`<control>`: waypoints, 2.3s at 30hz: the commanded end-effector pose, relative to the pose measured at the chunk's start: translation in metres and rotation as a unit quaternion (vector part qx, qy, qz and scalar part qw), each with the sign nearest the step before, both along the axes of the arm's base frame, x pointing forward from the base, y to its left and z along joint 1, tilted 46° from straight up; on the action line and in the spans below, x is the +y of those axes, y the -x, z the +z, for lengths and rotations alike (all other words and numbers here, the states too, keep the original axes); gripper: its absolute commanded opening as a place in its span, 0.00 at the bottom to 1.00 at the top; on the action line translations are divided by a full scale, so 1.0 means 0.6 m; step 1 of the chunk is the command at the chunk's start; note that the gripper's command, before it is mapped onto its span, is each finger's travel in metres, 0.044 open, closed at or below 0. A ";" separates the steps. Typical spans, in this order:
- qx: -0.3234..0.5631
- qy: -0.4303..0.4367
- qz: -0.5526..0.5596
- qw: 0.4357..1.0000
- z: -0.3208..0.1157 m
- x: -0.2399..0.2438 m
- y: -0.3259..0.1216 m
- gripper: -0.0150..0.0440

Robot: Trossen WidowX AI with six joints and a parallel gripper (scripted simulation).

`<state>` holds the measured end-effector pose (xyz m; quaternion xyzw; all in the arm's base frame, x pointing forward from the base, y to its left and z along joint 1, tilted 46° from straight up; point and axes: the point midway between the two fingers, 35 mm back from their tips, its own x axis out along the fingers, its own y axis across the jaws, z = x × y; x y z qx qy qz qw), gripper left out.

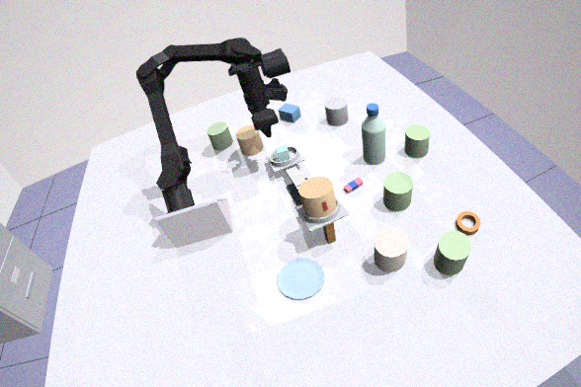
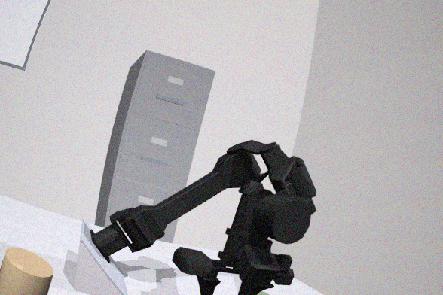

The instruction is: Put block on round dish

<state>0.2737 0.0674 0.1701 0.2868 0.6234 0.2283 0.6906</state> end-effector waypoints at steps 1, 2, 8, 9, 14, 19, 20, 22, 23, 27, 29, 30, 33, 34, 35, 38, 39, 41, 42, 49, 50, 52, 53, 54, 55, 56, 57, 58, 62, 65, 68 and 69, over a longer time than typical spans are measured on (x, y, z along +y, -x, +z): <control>-0.038 0.003 0.046 0.998 -0.007 -0.005 -0.004 0.69; -0.050 0.005 0.059 0.997 -0.008 -0.006 -0.005 0.69; -0.119 0.013 0.135 0.984 -0.017 -0.015 -0.011 0.69; -0.130 0.015 0.148 0.980 -0.019 -0.017 -0.012 0.69; -0.187 0.022 0.210 0.959 -0.027 -0.025 -0.016 0.69; -0.243 0.028 0.269 0.931 -0.035 -0.033 -0.020 0.69; -0.254 0.029 0.281 0.925 -0.037 -0.035 -0.021 0.69; -0.276 0.031 0.304 0.911 -0.040 -0.038 -0.023 0.69; -0.287 0.033 0.315 0.904 -0.041 -0.040 -0.024 0.69; -0.330 0.037 0.359 0.872 -0.048 -0.046 -0.026 0.69; -0.351 0.039 0.380 0.855 -0.051 -0.049 -0.028 0.69; -0.362 0.041 0.391 0.845 -0.053 -0.051 -0.029 0.69; -0.393 0.044 0.421 0.816 -0.058 -0.056 -0.031 0.69; -0.403 0.045 0.431 0.806 -0.059 -0.058 -0.031 0.69; -0.413 0.046 0.441 0.796 -0.061 -0.059 -0.032 0.69; -0.440 0.049 0.467 0.765 -0.066 -0.064 -0.034 0.69; -0.445 0.050 0.472 0.760 -0.066 -0.065 -0.034 0.69; -0.446 0.050 0.473 0.758 -0.067 -0.065 -0.034 0.69; -0.446 0.050 0.473 0.758 -0.067 -0.065 -0.034 0.69; -0.447 0.050 0.473 0.758 -0.084 -0.047 -0.036 0.69; -0.447 0.050 0.473 0.758 -0.084 -0.047 -0.036 0.69; -0.447 0.050 0.473 0.758 -0.087 -0.044 -0.037 0.69; -0.447 0.050 0.473 0.758 -0.089 -0.043 -0.037 0.69; -0.447 0.050 0.473 0.758 -0.090 -0.041 -0.038 0.69; -0.447 0.050 0.473 0.758 -0.092 -0.039 -0.038 0.69; -0.447 0.050 0.473 0.758 -0.094 -0.037 -0.038 0.69; -0.447 0.050 0.473 0.758 -0.096 -0.035 -0.039 0.69; -0.447 0.050 0.473 0.758 -0.098 -0.033 -0.039 0.69; -0.446 0.050 0.473 0.758 -0.106 -0.025 -0.040 0.69; -0.446 0.050 0.473 0.758 -0.111 -0.020 -0.041 0.69; -0.446 0.050 0.473 0.758 -0.117 -0.014 -0.041 0.69; -0.447 0.050 0.473 0.758 -0.118 -0.012 -0.041 0.69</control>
